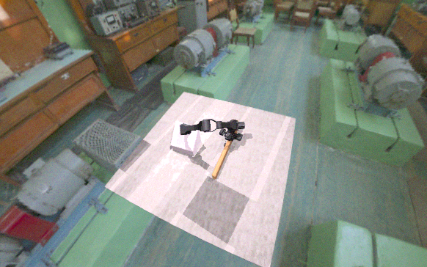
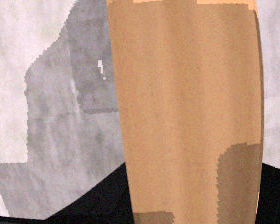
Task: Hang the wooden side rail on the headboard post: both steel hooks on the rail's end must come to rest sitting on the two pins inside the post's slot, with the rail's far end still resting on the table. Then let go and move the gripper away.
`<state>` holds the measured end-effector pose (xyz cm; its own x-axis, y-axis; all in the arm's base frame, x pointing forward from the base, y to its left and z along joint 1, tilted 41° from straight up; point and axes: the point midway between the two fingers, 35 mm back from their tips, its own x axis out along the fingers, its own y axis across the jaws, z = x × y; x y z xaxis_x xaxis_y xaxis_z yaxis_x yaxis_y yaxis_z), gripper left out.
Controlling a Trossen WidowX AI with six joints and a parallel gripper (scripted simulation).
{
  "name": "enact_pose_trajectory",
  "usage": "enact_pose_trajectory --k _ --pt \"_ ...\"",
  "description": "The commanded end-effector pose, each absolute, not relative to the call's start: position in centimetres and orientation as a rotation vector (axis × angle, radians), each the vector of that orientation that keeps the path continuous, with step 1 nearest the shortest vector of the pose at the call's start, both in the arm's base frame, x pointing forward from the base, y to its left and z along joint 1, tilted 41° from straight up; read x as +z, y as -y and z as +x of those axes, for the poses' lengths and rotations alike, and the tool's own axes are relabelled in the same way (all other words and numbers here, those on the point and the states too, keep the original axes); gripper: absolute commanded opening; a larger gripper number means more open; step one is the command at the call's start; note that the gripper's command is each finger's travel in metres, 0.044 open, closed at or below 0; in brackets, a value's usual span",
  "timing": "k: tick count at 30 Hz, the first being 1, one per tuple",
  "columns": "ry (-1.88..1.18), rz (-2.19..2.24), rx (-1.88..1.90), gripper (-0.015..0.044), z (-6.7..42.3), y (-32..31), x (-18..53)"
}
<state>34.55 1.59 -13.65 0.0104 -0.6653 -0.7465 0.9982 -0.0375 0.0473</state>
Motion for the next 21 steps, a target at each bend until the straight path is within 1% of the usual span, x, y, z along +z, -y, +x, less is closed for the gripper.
enact_pose_trajectory --k 1,21 --pt "-0.625 0.713 -1.471 0.0 34.61 -2.03 -13.78" --pt "-0.625 0.713 -1.471 0.0 34.61 -1.8 -14.03"
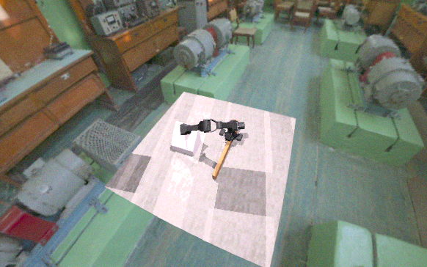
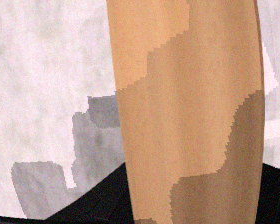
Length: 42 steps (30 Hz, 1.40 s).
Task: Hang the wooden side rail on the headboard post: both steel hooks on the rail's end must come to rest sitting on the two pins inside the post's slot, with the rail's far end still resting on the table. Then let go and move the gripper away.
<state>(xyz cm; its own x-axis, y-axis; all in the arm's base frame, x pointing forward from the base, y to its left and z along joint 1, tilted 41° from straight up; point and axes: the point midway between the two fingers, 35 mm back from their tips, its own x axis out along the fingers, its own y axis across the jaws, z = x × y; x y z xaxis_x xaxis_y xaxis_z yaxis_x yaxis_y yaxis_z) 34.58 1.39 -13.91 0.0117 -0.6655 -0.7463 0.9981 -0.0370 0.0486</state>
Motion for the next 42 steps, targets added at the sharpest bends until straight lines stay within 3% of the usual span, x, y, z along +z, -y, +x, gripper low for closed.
enact_pose_trajectory --k 1,32,42 --pt "-0.625 0.713 -1.471 0.0 34.61 -1.79 -14.05" --pt "-0.625 0.712 -1.471 0.0 34.62 -1.46 -14.42" --pt "-0.614 0.706 -1.482 0.0263 34.5 -1.2 -14.22"
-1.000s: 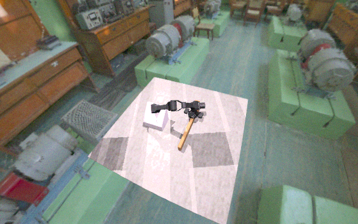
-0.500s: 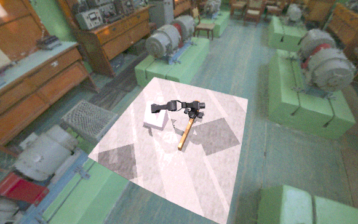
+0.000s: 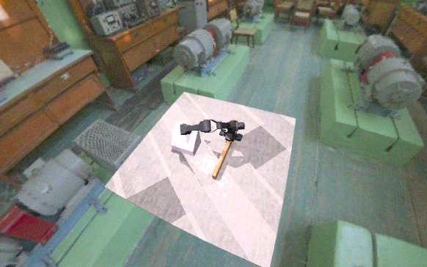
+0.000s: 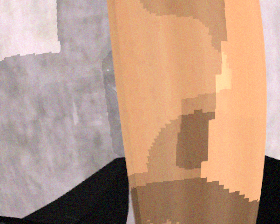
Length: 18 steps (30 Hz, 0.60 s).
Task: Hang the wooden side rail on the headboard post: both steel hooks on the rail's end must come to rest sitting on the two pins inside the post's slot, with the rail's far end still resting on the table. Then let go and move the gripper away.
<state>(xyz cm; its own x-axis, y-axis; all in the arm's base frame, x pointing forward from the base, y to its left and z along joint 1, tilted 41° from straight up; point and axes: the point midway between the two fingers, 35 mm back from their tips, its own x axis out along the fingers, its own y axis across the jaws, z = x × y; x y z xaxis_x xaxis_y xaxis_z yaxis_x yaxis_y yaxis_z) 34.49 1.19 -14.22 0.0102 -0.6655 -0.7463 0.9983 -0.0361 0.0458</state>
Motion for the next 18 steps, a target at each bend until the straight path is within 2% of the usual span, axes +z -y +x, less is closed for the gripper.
enact_pose_trajectory --k 1,7,13,18 --pt "-0.614 0.706 -1.482 0.0289 34.5 -1.2 -14.2" --pt "-0.624 0.712 -1.473 0.044 34.5 -3.3 -11.9" --pt "-0.626 0.714 -1.471 0.044 34.4 -3.9 -11.2" --pt "-0.626 0.712 -1.471 0.044 34.3 -1.8 -9.4"
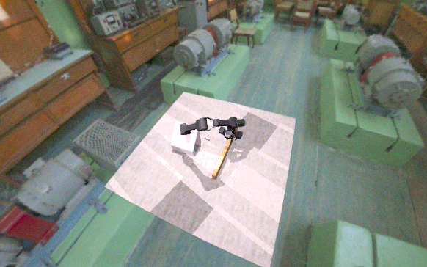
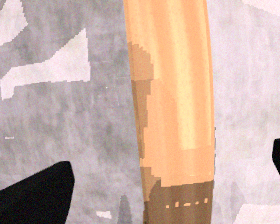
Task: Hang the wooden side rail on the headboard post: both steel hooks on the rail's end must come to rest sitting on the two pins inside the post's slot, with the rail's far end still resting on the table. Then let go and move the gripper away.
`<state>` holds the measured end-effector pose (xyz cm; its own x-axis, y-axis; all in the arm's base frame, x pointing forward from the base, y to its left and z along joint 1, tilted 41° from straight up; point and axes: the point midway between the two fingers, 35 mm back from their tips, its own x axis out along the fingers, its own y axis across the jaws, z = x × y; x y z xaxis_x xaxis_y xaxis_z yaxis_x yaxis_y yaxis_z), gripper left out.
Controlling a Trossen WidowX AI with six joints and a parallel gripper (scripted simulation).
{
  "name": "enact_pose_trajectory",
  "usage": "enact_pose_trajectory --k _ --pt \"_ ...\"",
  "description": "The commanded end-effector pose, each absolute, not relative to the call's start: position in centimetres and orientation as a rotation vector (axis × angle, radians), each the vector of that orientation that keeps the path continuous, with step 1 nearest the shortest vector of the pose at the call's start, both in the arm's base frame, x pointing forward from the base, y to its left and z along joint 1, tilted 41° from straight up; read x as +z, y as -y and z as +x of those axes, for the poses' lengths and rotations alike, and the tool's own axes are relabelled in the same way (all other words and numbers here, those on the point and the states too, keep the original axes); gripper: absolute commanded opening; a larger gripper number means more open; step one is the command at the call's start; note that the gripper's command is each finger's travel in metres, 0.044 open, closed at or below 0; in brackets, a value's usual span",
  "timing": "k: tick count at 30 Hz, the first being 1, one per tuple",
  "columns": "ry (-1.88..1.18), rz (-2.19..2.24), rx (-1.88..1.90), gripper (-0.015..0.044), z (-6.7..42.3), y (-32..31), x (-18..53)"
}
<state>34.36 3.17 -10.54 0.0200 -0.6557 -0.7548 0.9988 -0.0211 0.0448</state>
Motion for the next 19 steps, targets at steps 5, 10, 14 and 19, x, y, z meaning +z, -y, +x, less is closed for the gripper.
enact_pose_trajectory --k 5,10,14,19 --pt "-0.624 0.721 -1.478 0.044 34.37 -1.71 -9.44" --pt "-0.624 0.721 -1.478 0.044 34.37 -1.71 -9.44" --pt "-0.624 0.721 -1.478 0.044 34.37 -1.71 -9.44" --pt "-0.624 0.721 -1.478 0.044 34.37 -1.71 -9.44"
